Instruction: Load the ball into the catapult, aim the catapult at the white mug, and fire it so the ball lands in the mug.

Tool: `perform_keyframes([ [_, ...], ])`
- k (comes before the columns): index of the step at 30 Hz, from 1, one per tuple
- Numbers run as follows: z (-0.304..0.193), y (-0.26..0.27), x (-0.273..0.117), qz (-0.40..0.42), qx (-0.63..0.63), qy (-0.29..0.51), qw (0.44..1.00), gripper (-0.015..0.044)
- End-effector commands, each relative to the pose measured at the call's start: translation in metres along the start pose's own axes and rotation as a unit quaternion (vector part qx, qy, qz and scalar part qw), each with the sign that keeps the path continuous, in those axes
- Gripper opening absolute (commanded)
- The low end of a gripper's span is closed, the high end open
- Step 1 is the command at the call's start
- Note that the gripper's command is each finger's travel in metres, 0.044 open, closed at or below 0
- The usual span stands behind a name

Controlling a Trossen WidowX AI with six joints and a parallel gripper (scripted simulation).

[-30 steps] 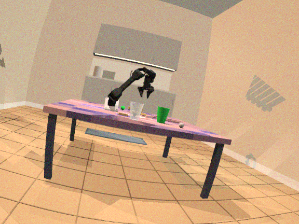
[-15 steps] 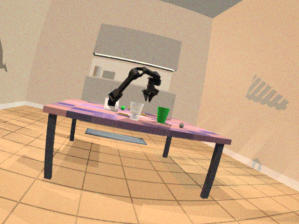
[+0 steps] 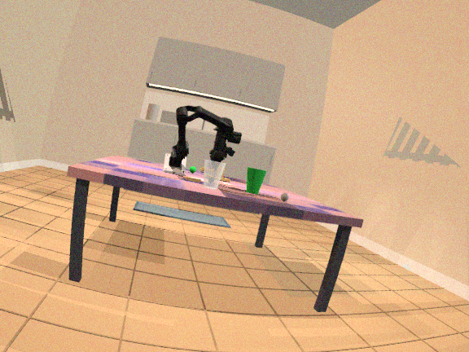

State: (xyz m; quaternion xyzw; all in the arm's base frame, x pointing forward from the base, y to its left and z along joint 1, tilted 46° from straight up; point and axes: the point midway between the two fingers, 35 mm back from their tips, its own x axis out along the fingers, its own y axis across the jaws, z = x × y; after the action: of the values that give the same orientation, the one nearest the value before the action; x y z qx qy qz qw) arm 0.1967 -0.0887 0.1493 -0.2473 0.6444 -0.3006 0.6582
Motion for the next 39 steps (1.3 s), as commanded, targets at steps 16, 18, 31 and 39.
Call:
perform_keyframes([
  [16, -0.009, -0.009, 0.028, -0.006, 0.013, 0.0, 1.0, 0.03],
  [18, -0.009, -0.009, 0.031, -0.005, 0.013, 0.001, 1.0, 0.03],
  [31, -0.009, -0.01, 0.052, -0.006, 0.013, 0.0, 1.0, 0.03],
  [39, -0.009, -0.011, 0.061, -0.008, 0.013, -0.001, 1.0, 0.0274],
])
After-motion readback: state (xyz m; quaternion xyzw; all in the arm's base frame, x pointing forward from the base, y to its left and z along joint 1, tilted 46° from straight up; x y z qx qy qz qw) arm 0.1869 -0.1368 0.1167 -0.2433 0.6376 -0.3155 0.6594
